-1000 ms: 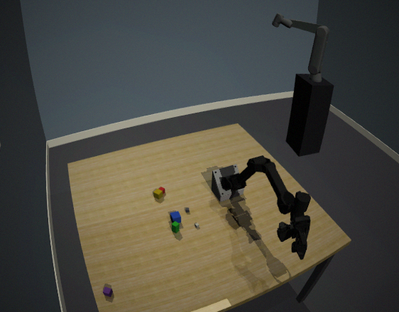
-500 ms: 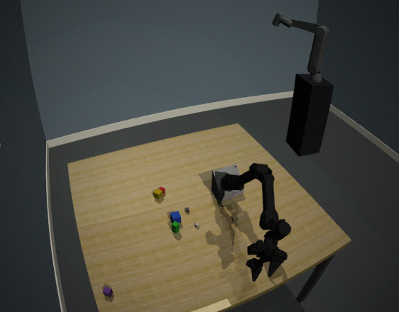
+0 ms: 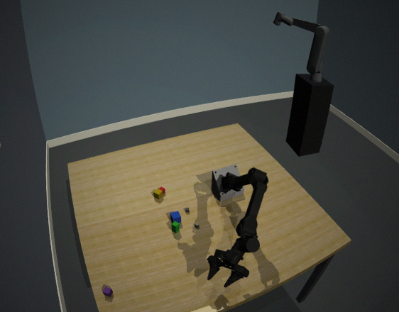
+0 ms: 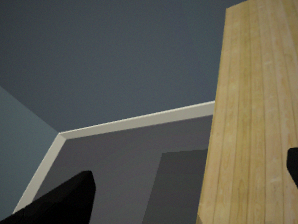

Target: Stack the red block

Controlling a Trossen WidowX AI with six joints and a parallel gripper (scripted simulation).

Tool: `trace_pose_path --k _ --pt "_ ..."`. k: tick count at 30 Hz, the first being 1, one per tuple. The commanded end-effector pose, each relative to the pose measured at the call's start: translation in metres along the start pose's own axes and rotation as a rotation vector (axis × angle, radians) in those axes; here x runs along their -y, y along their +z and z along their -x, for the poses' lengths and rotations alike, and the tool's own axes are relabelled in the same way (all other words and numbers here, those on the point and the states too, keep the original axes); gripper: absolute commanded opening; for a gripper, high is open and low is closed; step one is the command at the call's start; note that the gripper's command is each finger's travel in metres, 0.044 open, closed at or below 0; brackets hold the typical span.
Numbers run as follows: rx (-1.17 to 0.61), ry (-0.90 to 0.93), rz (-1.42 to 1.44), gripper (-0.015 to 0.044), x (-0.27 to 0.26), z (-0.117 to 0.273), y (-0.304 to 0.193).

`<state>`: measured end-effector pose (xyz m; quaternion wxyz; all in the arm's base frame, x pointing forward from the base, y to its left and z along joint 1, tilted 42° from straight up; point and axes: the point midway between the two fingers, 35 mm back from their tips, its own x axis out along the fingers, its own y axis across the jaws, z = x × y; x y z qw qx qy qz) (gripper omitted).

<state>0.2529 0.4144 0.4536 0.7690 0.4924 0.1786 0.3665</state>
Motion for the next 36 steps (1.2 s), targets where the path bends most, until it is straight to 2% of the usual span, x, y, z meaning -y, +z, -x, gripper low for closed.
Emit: trace_pose_path --k 1,9,16,26,32,36 --pt "-0.006 -0.100 0.113 0.0440 0.045 -0.017 0.014" --pt "-0.116 -0.353 0.422 0.0440 0.159 -0.041 0.043" --pt "-0.286 -0.566 0.630 0.0440 0.268 -0.034 0.077" --pt "-0.579 -0.776 0.777 0.0440 0.403 0.020 0.124" --pt "-0.707 -0.819 0.793 0.0440 0.448 0.052 0.139" --pt "-0.827 -0.850 0.768 0.0440 0.490 0.088 0.150"
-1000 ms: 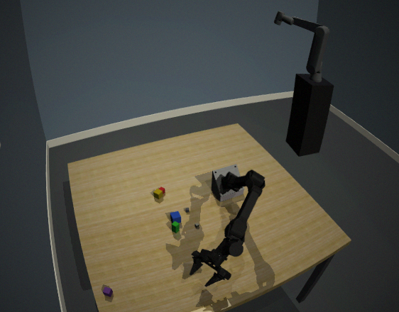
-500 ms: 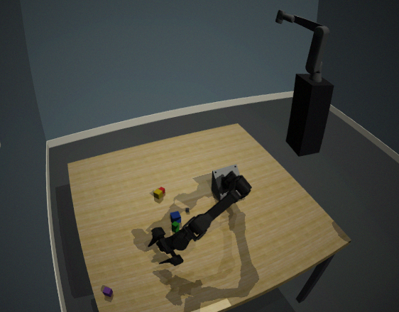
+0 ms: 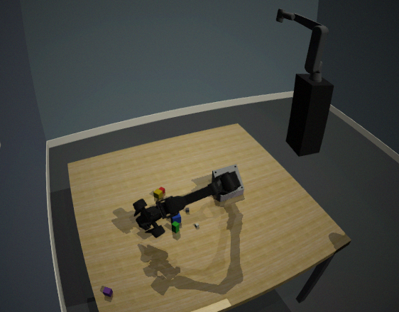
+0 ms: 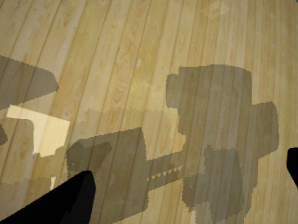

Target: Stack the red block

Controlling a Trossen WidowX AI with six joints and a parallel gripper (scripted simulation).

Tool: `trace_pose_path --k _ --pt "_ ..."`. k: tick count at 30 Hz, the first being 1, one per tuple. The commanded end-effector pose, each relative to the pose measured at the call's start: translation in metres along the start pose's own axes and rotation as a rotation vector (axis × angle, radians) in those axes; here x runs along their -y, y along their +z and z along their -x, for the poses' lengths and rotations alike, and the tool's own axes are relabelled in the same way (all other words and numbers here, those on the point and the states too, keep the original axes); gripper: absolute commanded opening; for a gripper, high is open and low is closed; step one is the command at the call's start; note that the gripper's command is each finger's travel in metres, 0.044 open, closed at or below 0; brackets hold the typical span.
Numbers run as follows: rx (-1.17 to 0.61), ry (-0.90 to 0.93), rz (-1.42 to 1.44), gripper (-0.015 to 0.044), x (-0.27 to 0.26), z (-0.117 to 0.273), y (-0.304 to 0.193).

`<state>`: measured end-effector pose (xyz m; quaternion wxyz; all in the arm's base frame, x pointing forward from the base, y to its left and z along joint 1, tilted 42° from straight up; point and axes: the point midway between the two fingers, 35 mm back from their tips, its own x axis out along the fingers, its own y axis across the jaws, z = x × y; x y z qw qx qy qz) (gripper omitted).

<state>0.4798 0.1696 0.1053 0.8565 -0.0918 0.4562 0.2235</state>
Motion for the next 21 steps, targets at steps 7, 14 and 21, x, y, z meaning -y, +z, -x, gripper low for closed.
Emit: trace_pose_path --k 7,14,21 --pt "-0.255 0.098 0.052 0.0440 0.090 -0.026 -0.096" --pt "-0.360 0.272 0.098 0.0440 0.130 -0.029 -0.168" --pt "-0.363 0.476 0.106 0.0440 0.154 -0.021 -0.233"
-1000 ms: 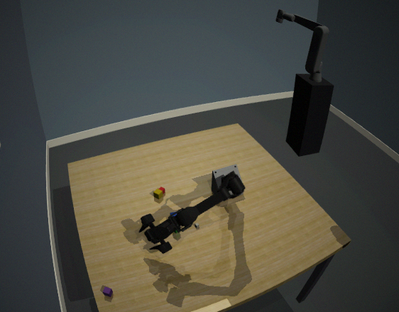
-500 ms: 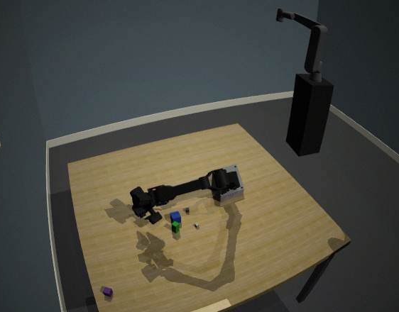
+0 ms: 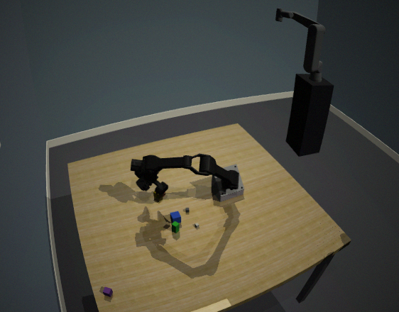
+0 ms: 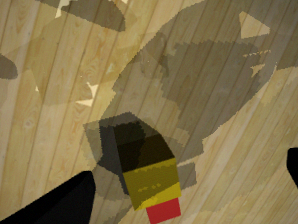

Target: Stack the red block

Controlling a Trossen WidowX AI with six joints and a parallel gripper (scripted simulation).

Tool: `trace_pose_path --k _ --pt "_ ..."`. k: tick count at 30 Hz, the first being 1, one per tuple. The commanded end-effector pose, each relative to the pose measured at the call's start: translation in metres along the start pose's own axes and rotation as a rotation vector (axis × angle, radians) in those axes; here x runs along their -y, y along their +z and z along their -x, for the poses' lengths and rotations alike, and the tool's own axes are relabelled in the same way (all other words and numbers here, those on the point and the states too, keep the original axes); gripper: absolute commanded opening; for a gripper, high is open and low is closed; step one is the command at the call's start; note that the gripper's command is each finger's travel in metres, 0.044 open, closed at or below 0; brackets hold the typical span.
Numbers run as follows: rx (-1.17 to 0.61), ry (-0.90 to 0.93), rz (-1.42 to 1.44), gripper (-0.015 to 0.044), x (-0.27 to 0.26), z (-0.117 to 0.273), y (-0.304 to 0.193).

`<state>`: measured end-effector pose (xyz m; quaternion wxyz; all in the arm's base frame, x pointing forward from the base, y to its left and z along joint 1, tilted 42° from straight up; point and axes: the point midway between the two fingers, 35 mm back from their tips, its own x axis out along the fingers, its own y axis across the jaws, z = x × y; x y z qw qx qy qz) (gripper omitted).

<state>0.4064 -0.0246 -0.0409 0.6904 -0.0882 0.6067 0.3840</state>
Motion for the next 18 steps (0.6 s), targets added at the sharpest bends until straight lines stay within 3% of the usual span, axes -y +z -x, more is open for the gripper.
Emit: trace_pose_path --k 1,7,18 --pt "0.031 0.115 0.029 0.0440 0.008 -0.003 -0.037" --pt "0.112 0.252 0.056 0.0440 0.008 -0.005 -0.082" --pt "0.115 0.256 0.056 0.0440 0.004 -0.014 -0.084"
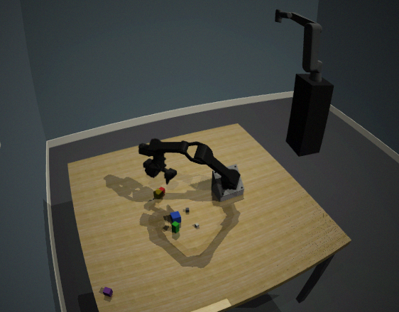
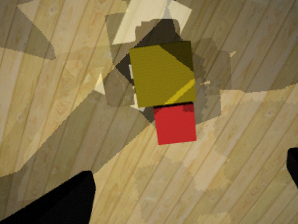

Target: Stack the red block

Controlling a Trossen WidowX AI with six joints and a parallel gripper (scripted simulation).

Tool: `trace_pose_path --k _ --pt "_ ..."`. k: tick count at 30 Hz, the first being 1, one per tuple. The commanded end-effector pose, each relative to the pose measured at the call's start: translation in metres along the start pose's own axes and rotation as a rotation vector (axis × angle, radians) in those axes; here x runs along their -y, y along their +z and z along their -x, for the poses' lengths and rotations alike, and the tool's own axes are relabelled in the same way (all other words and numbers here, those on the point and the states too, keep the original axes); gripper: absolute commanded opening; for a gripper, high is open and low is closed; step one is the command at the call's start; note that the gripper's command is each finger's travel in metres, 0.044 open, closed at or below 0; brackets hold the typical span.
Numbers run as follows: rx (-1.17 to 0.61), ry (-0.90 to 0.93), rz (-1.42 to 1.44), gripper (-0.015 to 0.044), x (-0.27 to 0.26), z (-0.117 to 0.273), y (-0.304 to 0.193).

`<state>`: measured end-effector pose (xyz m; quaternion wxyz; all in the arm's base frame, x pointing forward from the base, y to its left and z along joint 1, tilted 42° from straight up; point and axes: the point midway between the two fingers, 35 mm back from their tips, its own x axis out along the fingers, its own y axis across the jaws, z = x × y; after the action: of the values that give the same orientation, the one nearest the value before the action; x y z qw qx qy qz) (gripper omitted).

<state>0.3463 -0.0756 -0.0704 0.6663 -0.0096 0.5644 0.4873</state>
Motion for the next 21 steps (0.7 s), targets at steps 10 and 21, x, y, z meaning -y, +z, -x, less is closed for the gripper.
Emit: trace_pose_path --k 10,21 --pt "0.008 0.008 0.004 0.0440 -0.002 -0.040 0.001" --pt "0.009 0.008 0.004 0.0440 -0.002 -0.055 0.001"
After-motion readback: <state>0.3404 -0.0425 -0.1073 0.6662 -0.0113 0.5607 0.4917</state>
